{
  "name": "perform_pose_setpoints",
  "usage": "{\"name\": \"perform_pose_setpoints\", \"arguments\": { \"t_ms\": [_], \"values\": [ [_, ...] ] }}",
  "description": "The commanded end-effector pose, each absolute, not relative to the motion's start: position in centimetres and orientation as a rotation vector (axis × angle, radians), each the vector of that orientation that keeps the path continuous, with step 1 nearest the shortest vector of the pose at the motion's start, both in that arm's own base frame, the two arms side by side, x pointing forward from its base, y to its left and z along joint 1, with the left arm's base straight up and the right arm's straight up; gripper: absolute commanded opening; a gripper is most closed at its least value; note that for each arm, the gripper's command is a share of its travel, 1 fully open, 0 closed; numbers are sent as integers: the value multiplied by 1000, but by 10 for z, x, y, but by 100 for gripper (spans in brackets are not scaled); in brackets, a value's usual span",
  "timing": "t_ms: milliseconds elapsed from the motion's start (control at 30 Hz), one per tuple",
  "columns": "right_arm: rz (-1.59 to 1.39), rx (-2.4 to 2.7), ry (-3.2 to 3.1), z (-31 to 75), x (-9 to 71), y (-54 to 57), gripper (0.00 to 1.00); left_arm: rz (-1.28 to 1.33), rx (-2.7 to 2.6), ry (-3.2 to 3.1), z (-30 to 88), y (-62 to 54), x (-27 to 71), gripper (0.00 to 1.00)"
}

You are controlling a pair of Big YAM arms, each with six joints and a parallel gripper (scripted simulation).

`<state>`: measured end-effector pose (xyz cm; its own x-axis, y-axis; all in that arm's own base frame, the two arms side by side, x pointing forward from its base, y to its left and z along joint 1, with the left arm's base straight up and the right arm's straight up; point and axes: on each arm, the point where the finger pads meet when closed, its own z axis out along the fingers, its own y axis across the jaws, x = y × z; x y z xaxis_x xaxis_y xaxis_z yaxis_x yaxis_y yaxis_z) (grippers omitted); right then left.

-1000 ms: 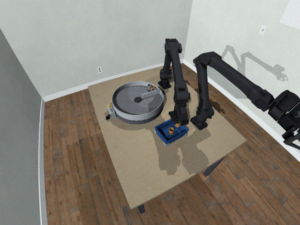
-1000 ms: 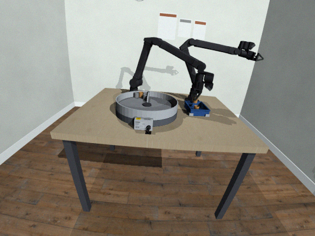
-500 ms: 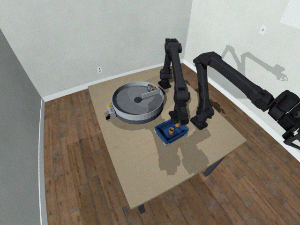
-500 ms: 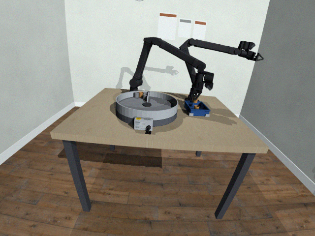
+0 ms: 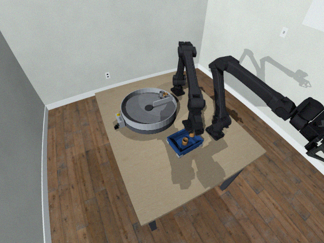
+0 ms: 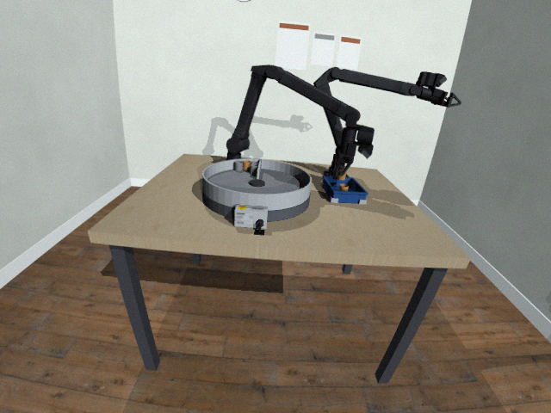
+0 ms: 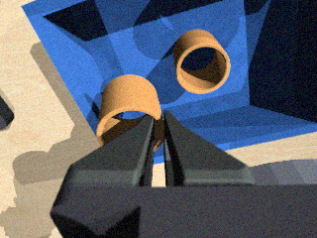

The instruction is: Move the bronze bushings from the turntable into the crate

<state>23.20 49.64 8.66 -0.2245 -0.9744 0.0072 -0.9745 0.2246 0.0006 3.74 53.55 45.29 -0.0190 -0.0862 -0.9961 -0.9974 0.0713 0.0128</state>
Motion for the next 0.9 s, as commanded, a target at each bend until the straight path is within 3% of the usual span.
{"name": "perform_pose_setpoints", "arguments": {
  "t_ms": [0, 867],
  "values": [
    [-28, 1975, -2494, 102, 238, 511, 0, 1162, -1162, 1238, 501, 544, 35, 100],
    [-32, 1980, -2495, 72, 236, 511, 0, 1162, -1162, 1238, 501, 544, 35, 100]
  ]
}}
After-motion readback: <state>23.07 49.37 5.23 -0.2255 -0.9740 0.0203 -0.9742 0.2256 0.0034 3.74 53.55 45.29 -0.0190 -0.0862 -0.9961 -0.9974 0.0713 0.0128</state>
